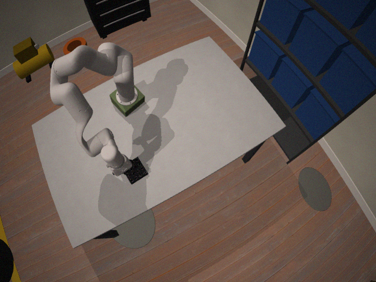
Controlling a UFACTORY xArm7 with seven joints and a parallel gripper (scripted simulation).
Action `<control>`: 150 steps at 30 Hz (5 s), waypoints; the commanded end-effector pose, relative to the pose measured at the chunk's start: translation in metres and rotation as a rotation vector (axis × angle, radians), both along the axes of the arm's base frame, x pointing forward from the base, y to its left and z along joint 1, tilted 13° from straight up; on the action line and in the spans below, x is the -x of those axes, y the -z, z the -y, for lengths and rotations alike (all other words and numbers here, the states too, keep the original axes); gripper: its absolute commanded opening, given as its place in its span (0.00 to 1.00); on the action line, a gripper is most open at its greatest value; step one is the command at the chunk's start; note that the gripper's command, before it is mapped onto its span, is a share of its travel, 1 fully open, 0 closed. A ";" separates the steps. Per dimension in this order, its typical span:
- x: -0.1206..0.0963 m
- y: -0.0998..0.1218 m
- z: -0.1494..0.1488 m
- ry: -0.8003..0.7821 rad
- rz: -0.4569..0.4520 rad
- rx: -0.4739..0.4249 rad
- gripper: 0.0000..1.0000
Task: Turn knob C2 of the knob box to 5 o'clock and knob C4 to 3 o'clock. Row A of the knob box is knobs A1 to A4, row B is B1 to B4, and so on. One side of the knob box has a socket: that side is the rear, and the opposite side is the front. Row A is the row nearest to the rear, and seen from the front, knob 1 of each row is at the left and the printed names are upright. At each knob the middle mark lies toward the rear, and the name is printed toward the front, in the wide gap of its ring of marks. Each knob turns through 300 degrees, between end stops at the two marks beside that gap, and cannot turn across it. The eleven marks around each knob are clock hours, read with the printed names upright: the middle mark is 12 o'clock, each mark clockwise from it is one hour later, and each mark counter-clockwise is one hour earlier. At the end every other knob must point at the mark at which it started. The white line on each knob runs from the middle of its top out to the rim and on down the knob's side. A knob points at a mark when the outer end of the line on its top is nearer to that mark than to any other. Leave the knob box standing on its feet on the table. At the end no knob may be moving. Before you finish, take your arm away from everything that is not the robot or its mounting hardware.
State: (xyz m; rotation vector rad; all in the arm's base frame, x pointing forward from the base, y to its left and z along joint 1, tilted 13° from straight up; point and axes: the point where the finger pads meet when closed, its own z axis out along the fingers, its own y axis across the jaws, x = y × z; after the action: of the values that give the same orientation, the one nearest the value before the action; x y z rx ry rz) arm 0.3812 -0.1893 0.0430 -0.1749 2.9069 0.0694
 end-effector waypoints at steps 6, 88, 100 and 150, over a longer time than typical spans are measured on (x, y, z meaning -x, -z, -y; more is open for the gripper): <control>-0.001 -0.001 0.001 0.000 0.002 0.002 0.19; -0.003 0.011 0.000 0.000 0.002 0.002 0.19; -0.003 0.011 0.000 0.000 0.002 0.002 0.08; -0.003 0.011 0.000 0.077 -0.003 -0.016 0.08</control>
State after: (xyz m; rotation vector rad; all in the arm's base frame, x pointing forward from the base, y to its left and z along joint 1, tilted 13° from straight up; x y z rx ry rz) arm 0.3839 -0.1884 0.0313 -0.0946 2.9119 0.0795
